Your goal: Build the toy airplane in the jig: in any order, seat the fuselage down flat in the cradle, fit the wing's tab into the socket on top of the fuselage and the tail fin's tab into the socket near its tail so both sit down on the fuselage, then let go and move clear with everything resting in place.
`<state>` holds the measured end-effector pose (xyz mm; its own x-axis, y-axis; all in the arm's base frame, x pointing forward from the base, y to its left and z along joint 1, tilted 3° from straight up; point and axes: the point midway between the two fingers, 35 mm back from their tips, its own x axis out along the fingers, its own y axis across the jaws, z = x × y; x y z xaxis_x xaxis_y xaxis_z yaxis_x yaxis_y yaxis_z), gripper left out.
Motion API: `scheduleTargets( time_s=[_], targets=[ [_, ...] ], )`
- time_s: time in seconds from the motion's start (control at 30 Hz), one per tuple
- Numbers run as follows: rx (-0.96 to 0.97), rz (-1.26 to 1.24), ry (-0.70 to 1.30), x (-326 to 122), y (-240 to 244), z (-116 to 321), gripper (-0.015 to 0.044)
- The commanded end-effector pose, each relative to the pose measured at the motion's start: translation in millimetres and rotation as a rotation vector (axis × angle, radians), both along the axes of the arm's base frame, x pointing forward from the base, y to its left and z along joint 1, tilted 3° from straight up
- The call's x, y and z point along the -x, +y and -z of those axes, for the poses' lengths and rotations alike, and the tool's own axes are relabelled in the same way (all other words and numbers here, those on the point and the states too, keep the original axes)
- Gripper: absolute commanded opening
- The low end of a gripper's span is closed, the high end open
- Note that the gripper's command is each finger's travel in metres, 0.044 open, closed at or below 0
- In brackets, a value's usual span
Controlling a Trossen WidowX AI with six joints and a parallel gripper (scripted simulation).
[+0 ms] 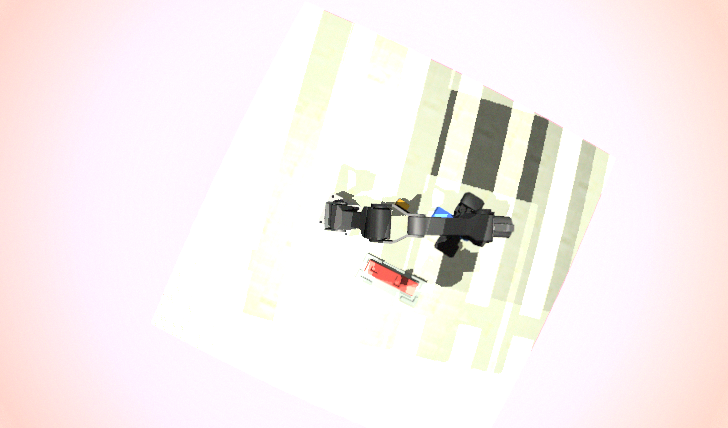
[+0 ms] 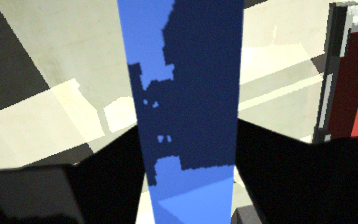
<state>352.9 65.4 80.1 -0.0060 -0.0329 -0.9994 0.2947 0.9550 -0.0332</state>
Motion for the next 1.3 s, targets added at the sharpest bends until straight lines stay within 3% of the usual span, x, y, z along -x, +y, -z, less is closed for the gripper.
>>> scheduleTargets(
  time_s=[0.0, 1.27],
  targets=[
    [-0.004, 0.014, -0.008, -0.1, -1.6, -5.8, 0.0],
    [0.01, 0.678, -0.03, 25.1, -122.1, 10.3, 0.0]
  ],
)
